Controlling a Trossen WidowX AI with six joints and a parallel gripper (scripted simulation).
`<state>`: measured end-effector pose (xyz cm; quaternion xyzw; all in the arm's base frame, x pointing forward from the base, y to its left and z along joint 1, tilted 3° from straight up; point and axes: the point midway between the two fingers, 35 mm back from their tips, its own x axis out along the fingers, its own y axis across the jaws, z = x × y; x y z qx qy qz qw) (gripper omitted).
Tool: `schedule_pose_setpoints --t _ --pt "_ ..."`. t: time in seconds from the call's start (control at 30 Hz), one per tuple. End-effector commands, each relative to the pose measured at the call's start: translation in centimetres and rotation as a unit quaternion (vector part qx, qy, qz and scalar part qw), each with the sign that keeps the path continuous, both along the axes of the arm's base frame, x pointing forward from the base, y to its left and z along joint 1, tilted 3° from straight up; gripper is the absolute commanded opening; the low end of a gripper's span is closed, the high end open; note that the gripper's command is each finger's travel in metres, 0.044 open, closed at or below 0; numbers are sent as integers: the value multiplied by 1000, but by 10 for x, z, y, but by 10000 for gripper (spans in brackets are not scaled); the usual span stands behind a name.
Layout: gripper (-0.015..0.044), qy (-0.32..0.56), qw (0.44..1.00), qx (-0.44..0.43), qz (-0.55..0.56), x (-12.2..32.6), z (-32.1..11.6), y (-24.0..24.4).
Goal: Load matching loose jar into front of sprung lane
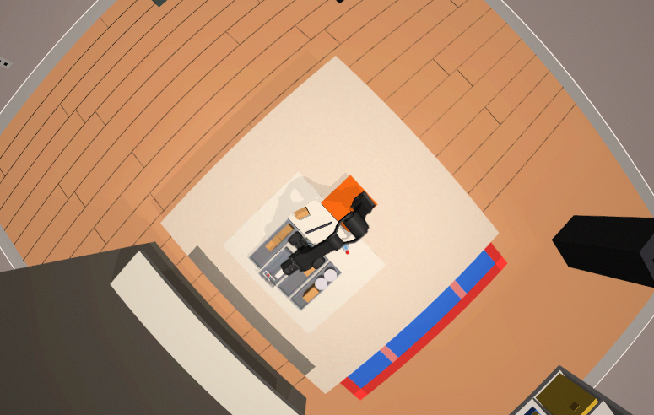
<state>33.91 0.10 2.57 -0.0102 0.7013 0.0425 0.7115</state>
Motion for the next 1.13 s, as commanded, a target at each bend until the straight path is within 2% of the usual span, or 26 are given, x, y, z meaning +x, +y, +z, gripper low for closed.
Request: schedule_pose_setpoints --t 0.0,0.17,0.67,1.1 --pt "157 1 1000 -1 -1 0 0 0" --pt "277 1 1000 -1 -1 0 0 0" --pt "277 1 1000 -1 -1 -2 20 -1" --pt "277 2 1000 -1 -1 -43 22 -4"
